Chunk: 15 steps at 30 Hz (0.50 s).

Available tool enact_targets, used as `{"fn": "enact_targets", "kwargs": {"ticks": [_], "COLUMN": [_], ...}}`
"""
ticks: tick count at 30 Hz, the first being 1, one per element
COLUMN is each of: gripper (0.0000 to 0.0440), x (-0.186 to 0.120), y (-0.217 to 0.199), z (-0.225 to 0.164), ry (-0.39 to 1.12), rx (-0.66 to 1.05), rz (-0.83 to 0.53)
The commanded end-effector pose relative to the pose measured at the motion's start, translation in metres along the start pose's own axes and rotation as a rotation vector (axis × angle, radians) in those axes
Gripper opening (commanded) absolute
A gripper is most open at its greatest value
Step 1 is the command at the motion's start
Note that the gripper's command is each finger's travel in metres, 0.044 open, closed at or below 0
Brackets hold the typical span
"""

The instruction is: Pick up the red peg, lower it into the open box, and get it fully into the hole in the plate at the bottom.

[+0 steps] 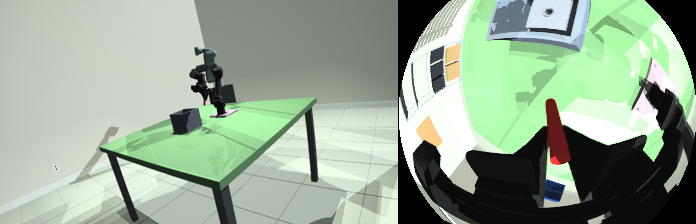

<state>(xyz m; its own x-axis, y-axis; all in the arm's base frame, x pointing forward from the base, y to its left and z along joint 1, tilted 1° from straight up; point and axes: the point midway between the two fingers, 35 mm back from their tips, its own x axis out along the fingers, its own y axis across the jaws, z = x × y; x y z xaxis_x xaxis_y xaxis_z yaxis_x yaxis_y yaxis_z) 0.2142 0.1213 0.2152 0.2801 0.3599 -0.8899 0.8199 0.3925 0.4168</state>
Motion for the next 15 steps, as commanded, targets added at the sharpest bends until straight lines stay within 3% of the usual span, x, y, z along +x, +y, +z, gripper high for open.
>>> {"fn": "enact_targets", "kwargs": {"ticks": [1,15], "gripper": [0.0000,0.0000], "x": [-0.012,-0.027], "y": [0.005,0.005], "z": [0.014,0.073], "ry": [-0.050,-0.174], "rx": [0.005,0.102], "rz": [0.019,-0.039]}}
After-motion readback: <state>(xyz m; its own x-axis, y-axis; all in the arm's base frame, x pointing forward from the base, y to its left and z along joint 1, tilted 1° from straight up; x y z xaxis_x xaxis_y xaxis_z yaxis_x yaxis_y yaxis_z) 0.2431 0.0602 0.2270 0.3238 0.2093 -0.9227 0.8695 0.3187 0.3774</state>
